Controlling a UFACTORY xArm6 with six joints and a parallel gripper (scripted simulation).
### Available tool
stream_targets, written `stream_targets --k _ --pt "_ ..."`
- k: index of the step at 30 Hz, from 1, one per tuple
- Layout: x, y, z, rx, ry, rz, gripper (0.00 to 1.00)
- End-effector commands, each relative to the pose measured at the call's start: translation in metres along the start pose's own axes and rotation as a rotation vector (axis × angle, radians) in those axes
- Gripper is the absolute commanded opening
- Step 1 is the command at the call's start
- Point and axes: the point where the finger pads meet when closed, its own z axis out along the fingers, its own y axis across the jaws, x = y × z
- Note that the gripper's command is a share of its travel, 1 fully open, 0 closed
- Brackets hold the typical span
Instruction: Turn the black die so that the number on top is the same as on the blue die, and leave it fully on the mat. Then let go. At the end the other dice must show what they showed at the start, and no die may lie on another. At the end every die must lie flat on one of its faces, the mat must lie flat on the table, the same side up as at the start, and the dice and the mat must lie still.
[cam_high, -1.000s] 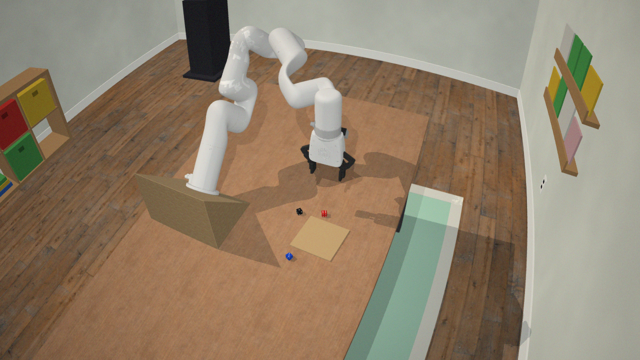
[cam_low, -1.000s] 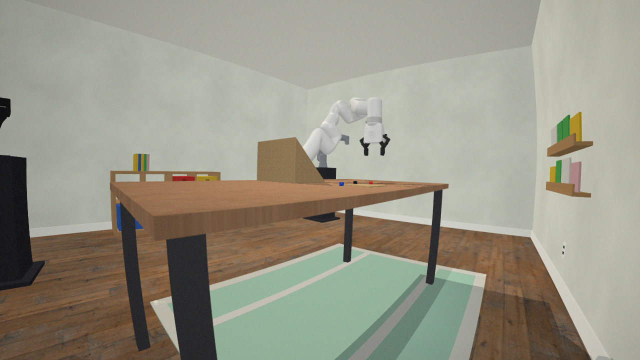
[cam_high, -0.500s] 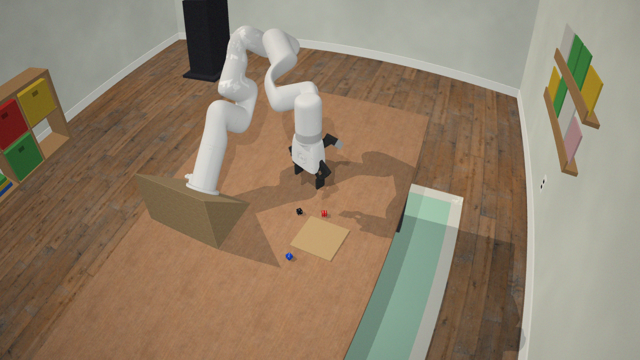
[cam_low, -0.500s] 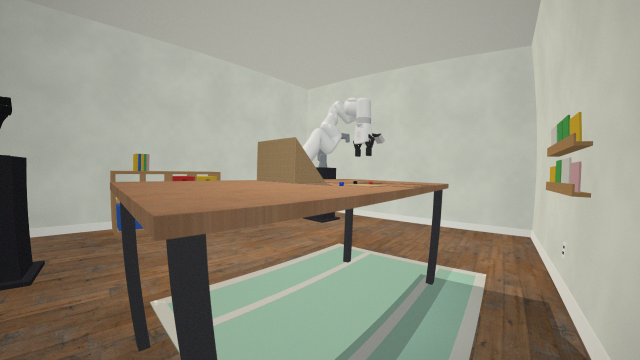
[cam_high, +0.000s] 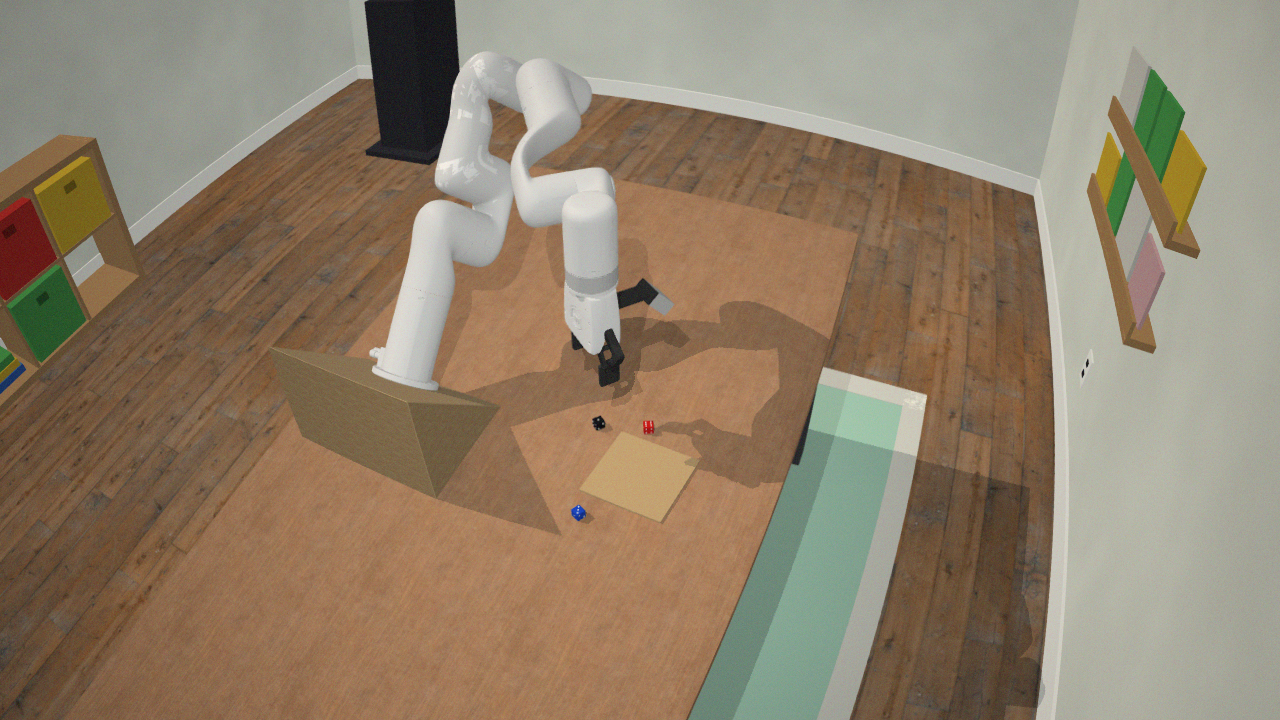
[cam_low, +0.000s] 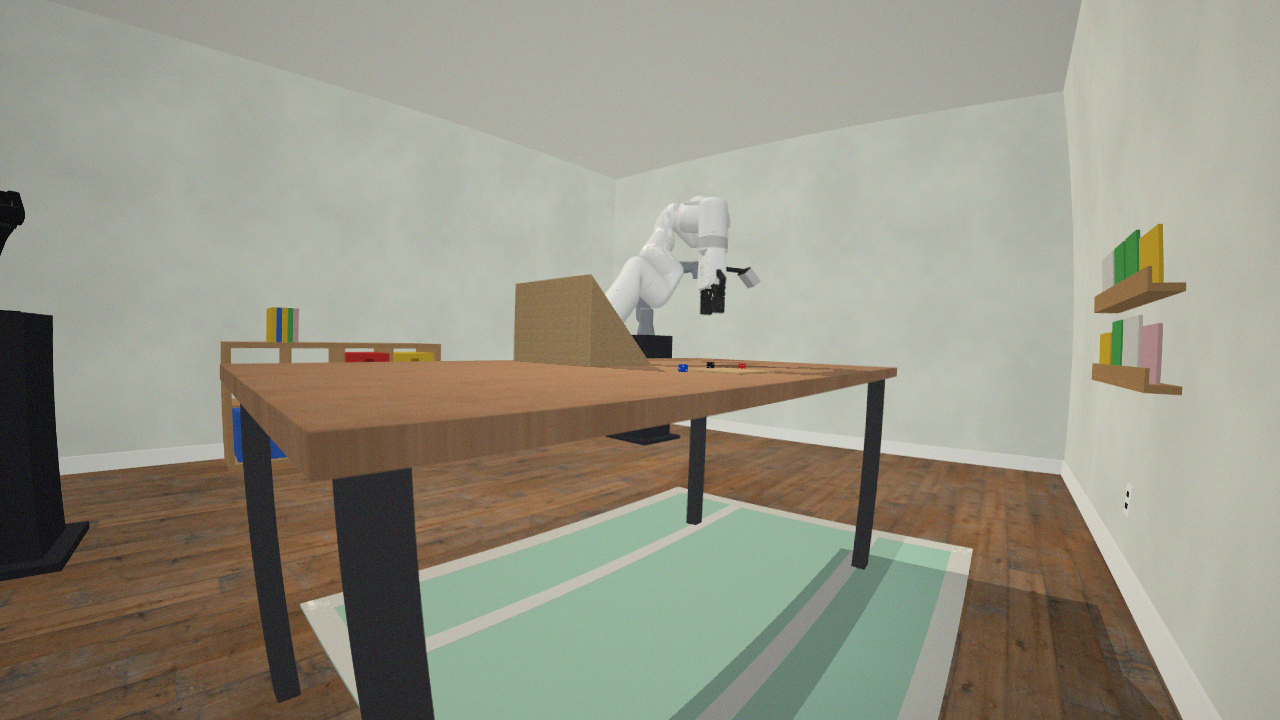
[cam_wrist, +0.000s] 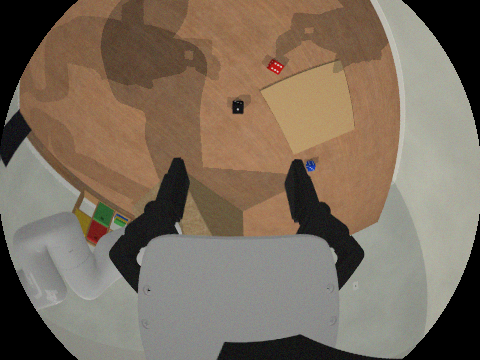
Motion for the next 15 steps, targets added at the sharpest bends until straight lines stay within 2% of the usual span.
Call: stream_targets --k 1,10,15 --pt "0.000 0.001 -0.001 -0.003 0.000 0.002 1.00" --pt "0.001 0.001 0.003 -0.003 0.001 0.002 1.00" --pt "0.007 0.000 0.049 -0.003 0.001 0.002 1.00"
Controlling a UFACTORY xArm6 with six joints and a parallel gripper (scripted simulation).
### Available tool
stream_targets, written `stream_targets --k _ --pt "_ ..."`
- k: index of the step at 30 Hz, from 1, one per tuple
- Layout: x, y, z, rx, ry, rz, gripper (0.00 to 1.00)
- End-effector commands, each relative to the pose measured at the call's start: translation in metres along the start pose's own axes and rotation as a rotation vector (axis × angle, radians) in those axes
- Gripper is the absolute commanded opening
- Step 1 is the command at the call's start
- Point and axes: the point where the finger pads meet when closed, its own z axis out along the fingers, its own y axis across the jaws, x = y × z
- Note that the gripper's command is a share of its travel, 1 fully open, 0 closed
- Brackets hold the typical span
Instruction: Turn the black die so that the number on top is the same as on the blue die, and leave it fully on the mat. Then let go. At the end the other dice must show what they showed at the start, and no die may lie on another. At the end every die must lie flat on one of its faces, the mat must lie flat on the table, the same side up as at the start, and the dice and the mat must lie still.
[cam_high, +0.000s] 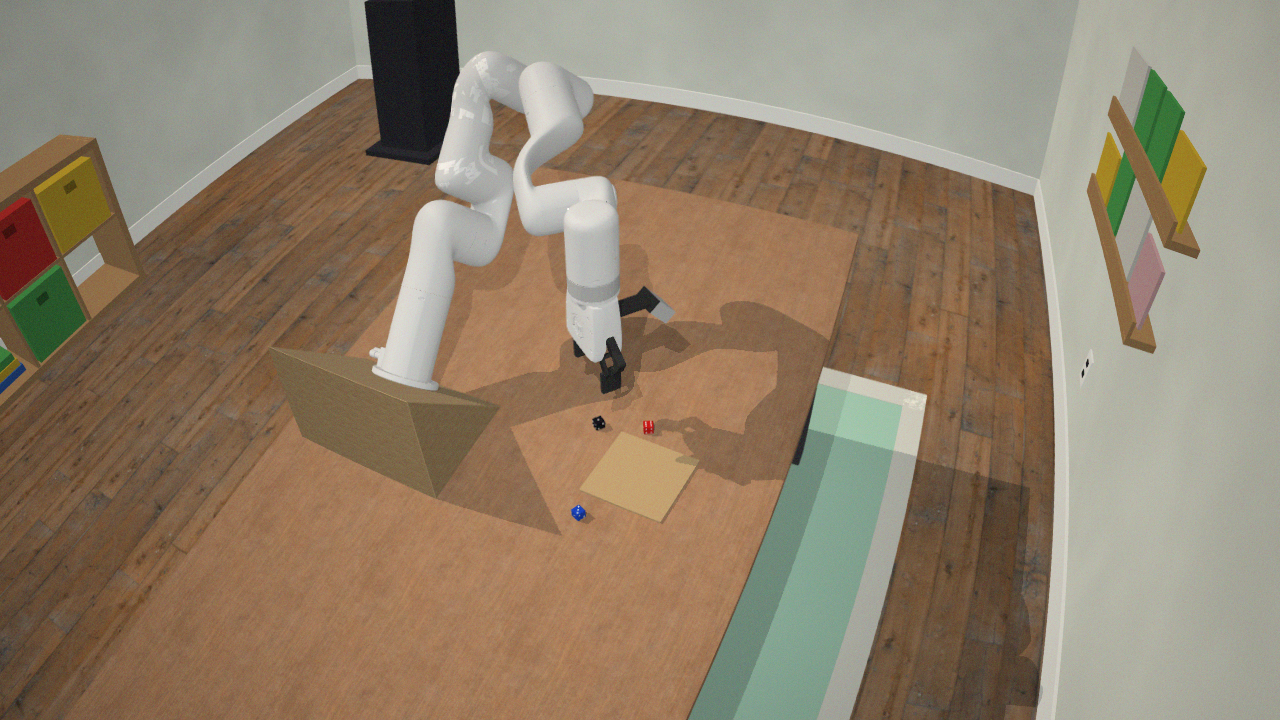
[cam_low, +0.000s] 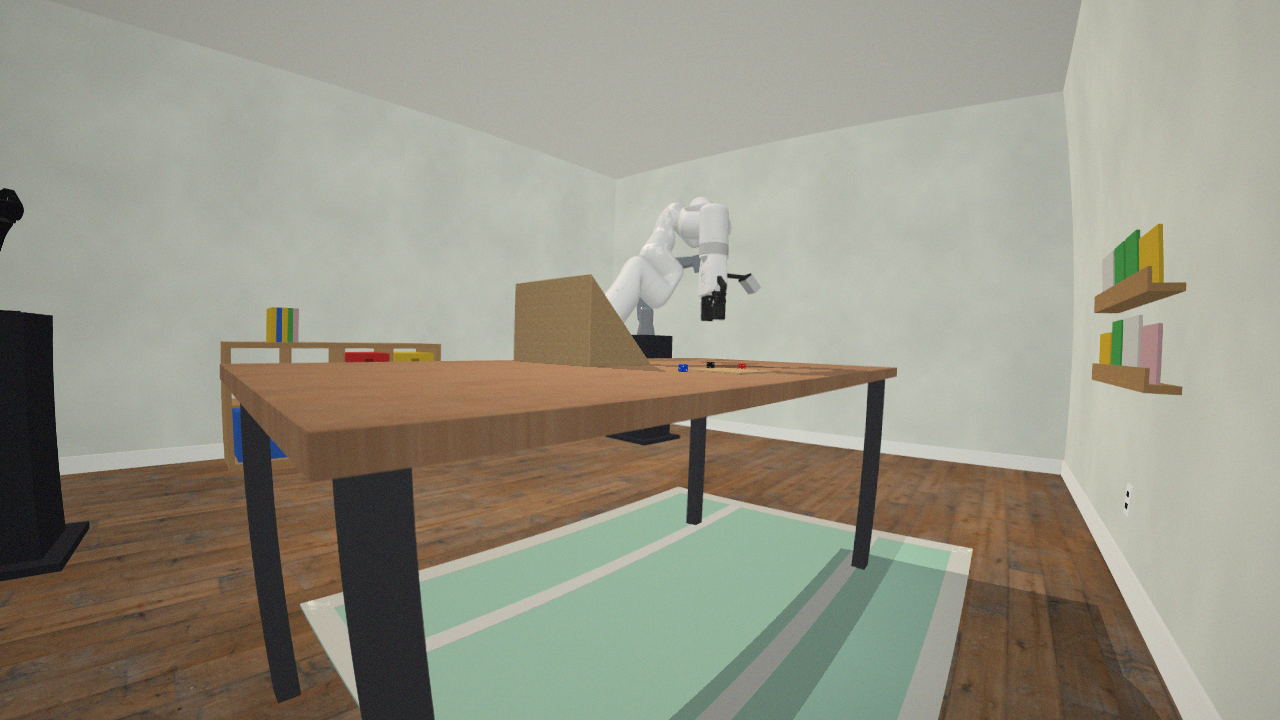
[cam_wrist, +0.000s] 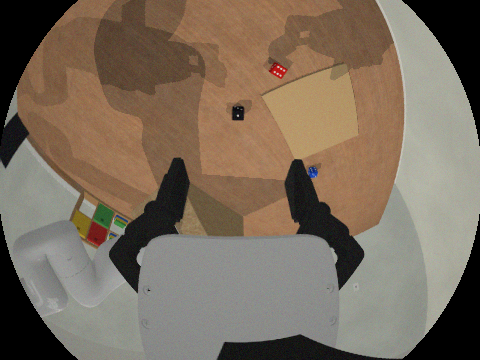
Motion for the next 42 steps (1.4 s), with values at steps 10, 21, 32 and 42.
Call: stream_targets --k 10,21,32,42 --pt "0.0048 0.0004 0.0364 -0.002 -0.001 0.001 0.31" --pt "0.0048 0.0004 0.0364 -0.002 -0.001 0.001 0.31" --pt "0.0048 0.0004 0.0364 -0.002 -0.001 0.001 0.31" --pt "0.0048 0.0004 0.0365 -0.002 -0.001 0.001 0.31"
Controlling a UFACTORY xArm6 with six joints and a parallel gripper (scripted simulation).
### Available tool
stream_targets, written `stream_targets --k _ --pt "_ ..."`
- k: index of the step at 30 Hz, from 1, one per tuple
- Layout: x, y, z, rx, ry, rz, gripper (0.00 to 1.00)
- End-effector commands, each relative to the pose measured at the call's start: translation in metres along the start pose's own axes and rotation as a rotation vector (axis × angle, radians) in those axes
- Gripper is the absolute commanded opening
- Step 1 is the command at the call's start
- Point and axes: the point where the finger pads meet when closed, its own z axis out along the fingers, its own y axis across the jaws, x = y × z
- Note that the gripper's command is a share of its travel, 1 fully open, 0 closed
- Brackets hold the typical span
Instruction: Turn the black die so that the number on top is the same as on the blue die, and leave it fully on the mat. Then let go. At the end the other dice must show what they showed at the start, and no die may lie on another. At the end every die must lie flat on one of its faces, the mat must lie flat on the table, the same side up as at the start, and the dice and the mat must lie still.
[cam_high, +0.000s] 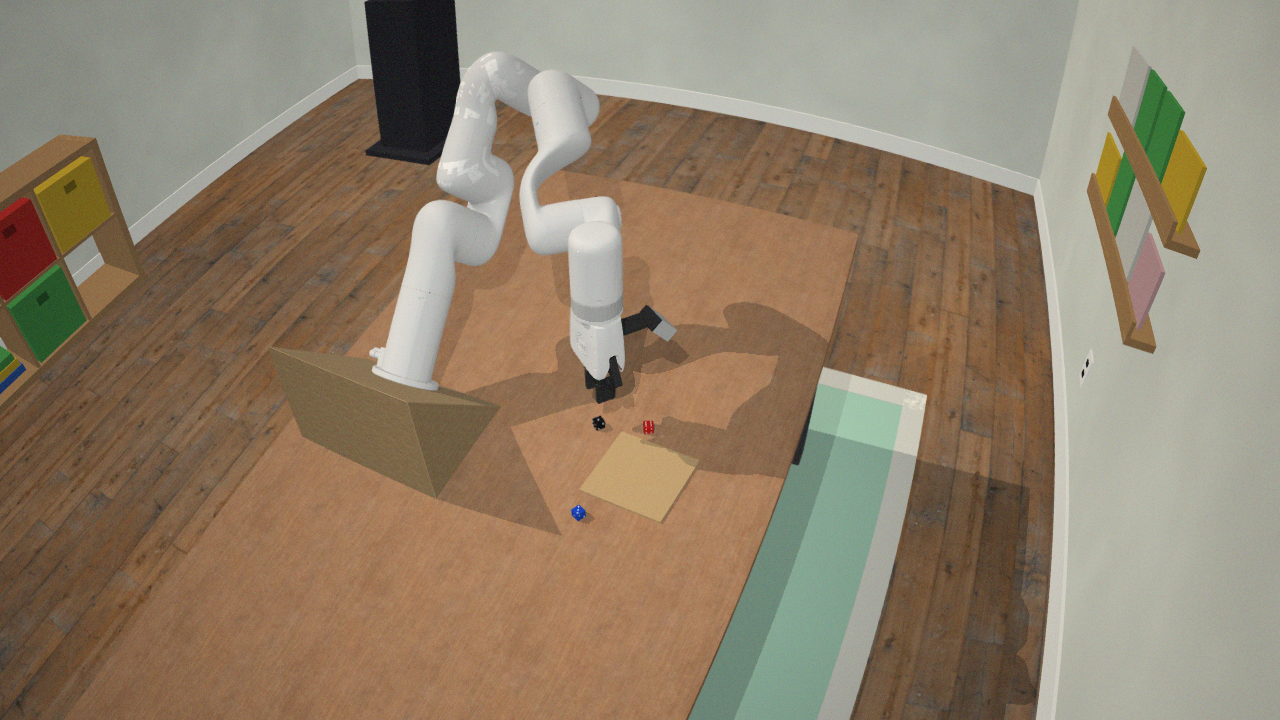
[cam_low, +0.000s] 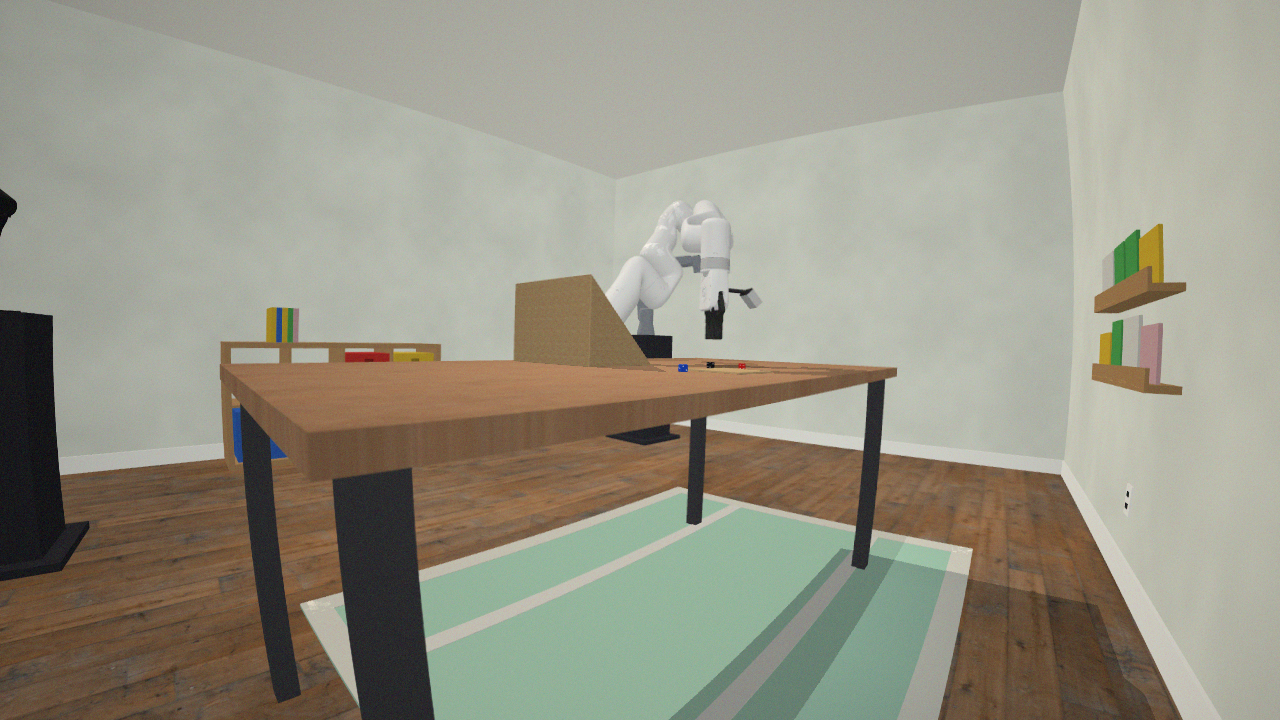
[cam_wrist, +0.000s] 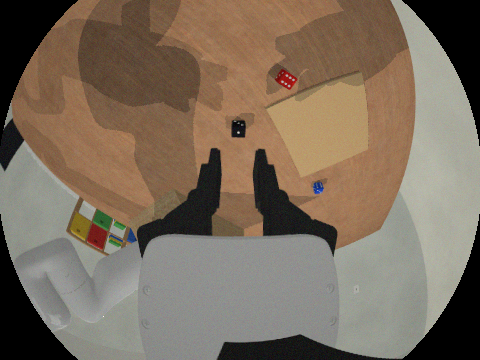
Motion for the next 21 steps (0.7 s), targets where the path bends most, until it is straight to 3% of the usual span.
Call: stream_targets --k 1,21 --pt "0.001 0.001 -0.001 -0.003 0.001 -0.001 0.31" --pt "0.001 0.001 0.016 -0.002 0.001 -0.001 0.31"
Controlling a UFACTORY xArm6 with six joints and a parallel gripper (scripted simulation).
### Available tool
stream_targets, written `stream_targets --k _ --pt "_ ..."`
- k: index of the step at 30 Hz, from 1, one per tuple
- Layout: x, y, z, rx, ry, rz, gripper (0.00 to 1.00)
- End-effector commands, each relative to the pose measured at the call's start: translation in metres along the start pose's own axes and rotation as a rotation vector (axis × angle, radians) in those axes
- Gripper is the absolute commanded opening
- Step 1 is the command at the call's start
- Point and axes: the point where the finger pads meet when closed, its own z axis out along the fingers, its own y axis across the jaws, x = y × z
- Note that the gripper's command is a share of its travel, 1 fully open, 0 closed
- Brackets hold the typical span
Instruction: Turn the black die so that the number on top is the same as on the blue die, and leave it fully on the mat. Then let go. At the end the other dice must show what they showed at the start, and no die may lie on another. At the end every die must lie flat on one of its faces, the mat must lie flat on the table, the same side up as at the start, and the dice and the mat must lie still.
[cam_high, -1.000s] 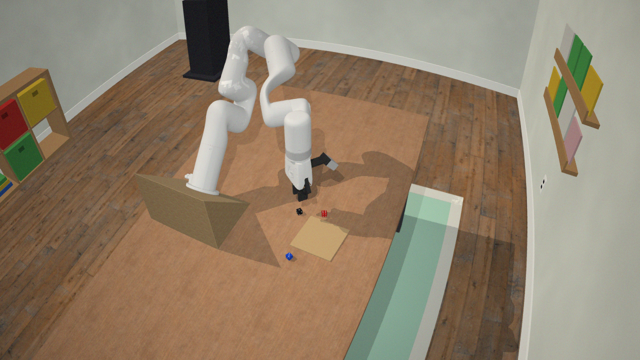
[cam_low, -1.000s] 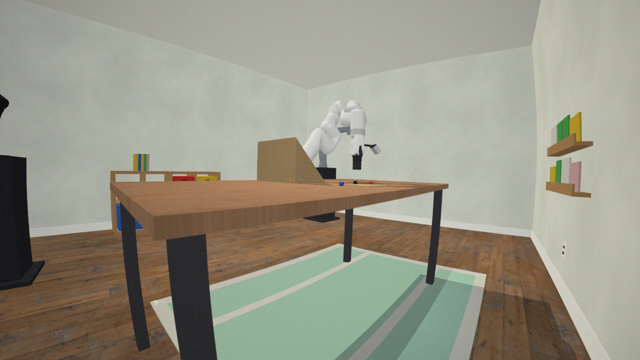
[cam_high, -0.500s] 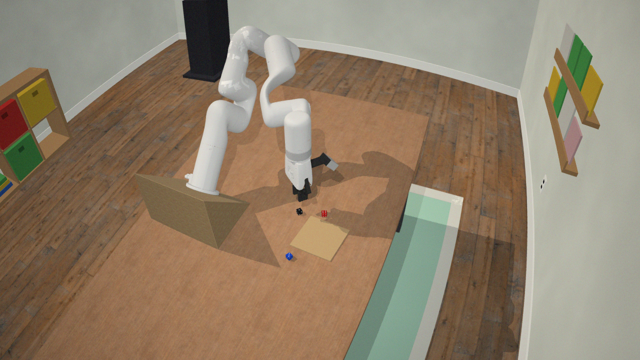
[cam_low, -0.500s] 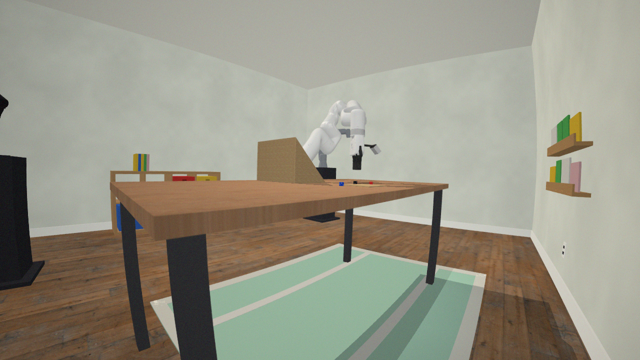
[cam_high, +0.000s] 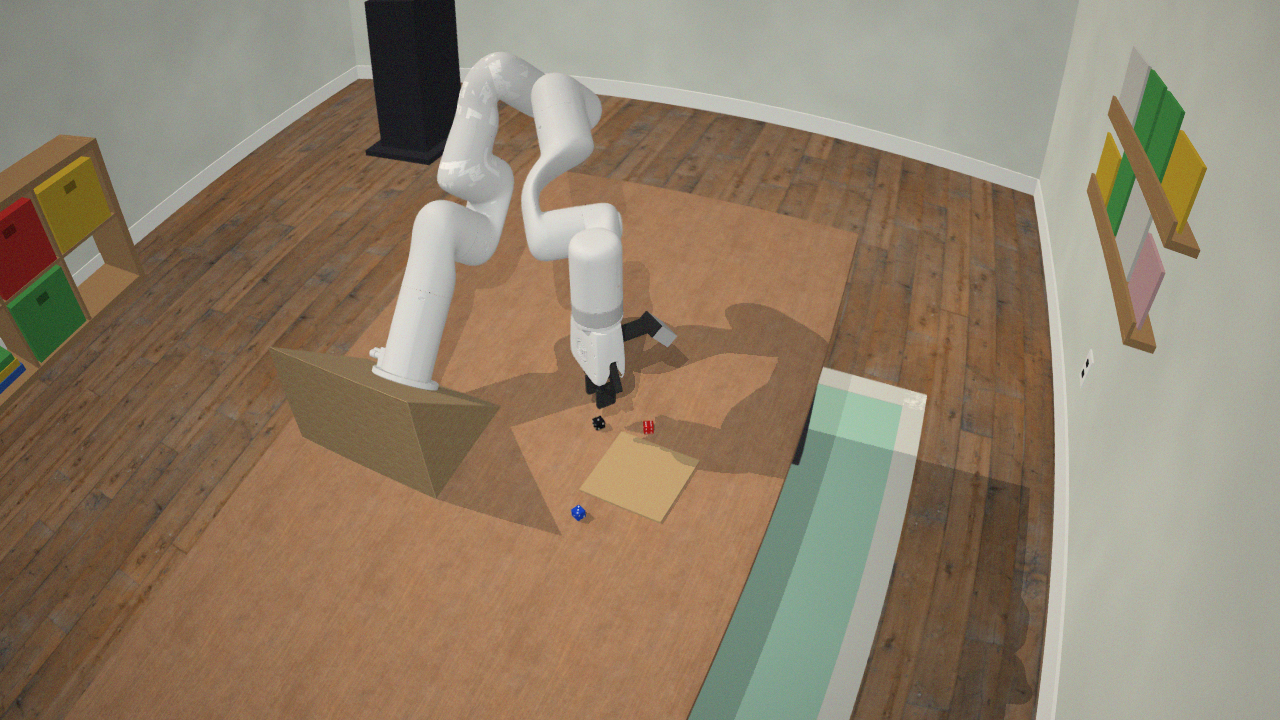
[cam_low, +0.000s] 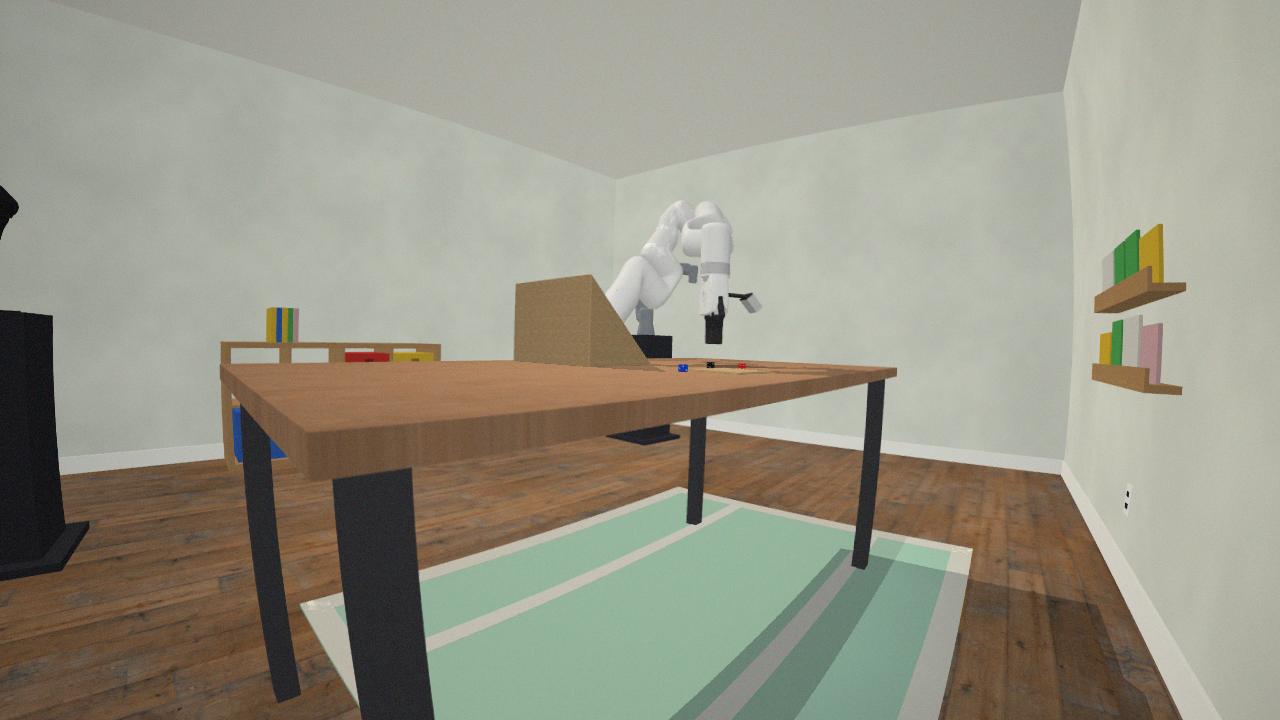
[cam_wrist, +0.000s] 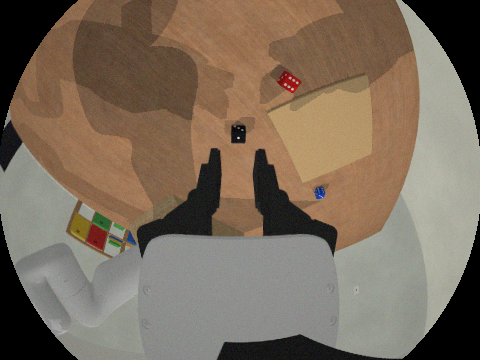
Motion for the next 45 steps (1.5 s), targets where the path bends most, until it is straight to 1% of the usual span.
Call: stream_targets --k 1,11,25,45 --pt "0.001 0.001 0.005 -0.002 0.001 -0.001 0.31" --pt "0.001 0.001 0.021 -0.002 0.001 -0.001 0.31" --pt "0.001 0.001 0.035 -0.002 0.001 -0.001 0.31" --pt "0.001 0.001 0.040 -0.002 0.001 -0.001 0.31"
